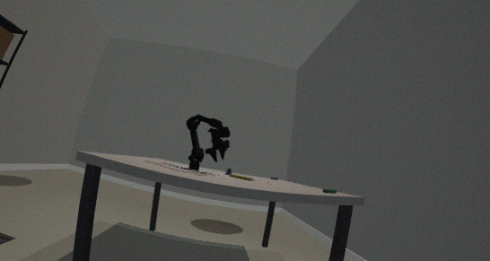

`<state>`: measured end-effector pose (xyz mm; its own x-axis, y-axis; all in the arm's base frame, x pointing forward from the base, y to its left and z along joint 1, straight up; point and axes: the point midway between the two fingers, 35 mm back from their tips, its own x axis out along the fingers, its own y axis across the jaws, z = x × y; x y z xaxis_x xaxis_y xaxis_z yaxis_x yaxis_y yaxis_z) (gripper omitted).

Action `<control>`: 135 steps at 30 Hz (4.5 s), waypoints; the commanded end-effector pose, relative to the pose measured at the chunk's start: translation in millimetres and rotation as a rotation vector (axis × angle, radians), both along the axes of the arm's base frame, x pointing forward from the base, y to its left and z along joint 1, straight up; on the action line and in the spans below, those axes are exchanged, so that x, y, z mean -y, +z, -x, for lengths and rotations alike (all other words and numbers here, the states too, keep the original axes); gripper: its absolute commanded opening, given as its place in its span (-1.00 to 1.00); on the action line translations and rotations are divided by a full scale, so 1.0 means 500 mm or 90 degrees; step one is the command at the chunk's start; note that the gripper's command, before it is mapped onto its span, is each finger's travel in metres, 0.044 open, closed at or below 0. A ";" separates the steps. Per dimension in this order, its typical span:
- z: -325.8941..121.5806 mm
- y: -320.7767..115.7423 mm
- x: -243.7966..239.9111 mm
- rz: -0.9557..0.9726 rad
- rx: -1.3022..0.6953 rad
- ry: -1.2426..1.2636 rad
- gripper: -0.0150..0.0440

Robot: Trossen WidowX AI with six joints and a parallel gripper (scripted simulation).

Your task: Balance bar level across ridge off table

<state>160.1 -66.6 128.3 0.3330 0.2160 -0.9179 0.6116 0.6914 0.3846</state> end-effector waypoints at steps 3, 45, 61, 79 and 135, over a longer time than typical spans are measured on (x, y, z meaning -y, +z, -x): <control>-0.027 0.005 0.014 0.004 -0.039 -0.007 0.58; -0.285 -0.019 0.022 0.132 -0.207 -0.057 0.58; -0.292 -0.110 0.021 0.135 -0.209 -0.059 0.58; -0.293 -0.160 0.021 0.135 -0.209 -0.059 0.58; -0.299 -0.041 0.022 0.134 -0.208 -0.058 -0.49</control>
